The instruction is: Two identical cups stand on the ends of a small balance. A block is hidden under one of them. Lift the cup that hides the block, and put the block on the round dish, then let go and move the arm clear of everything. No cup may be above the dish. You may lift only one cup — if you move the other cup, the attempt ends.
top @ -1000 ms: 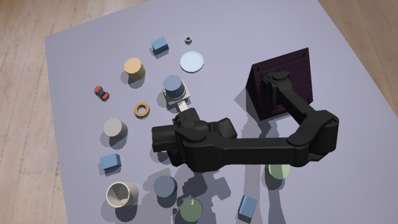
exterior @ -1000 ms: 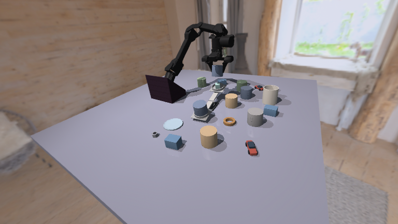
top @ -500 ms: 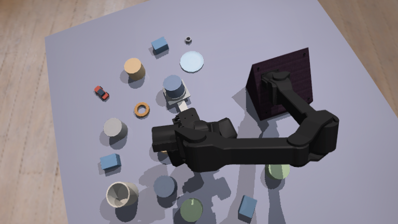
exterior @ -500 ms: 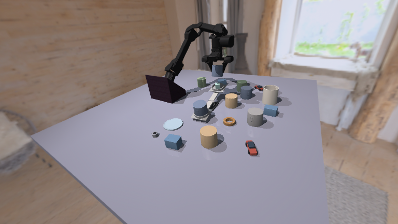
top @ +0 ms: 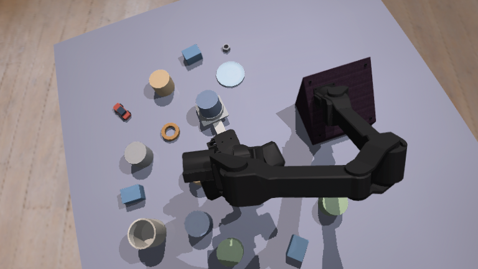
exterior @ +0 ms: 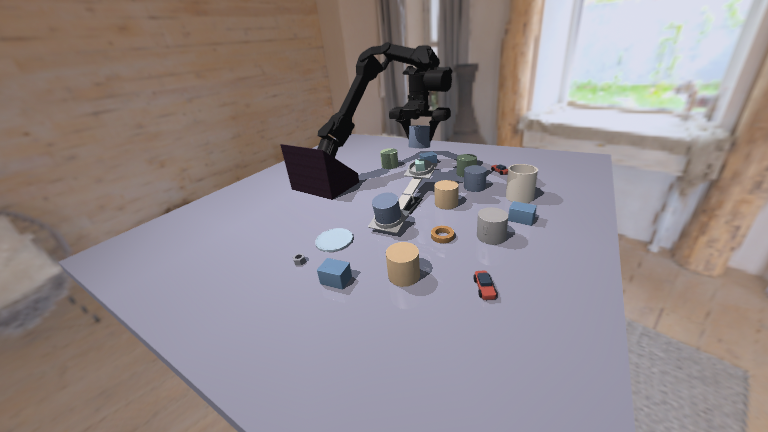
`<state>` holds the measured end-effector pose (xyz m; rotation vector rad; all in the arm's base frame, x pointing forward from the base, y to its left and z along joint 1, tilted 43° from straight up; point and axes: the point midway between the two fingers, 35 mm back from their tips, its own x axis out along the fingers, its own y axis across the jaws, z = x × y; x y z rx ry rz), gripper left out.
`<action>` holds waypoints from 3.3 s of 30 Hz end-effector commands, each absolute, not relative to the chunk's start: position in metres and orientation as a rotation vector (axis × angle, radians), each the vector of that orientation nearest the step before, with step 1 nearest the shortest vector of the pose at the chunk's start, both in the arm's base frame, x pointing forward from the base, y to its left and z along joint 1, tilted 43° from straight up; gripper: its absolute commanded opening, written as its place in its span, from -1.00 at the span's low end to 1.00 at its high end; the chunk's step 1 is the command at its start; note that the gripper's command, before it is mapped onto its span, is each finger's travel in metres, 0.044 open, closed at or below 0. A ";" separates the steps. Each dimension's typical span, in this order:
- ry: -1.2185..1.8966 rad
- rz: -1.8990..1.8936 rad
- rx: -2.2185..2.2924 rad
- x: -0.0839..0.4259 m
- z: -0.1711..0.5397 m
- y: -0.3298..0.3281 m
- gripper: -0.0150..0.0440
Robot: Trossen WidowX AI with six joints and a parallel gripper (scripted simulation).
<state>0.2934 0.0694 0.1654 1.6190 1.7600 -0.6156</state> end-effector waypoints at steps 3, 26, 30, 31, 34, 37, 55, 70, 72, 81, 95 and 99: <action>1.759 -0.617 1.621 0.294 0.165 0.069 -0.49; 1.749 -0.629 1.607 0.283 0.164 0.095 -0.49; 1.744 -0.632 1.603 0.277 0.164 0.109 -0.49; 1.743 -0.632 1.602 0.275 0.164 0.112 -0.49; 1.740 -0.633 1.601 0.269 0.164 0.122 -0.49; 1.738 -0.632 1.600 0.264 0.164 0.131 -0.49; 1.743 -0.609 1.620 0.223 0.163 0.183 -0.49; 1.756 -0.594 1.634 0.207 0.150 0.211 -0.49; 1.756 -0.594 1.635 0.207 0.143 0.218 -0.49; 1.757 -0.593 1.636 0.206 0.133 0.227 -0.49; 1.763 -0.583 1.636 0.206 0.127 0.238 -0.22; 1.763 -0.583 1.636 0.206 0.127 0.238 0.13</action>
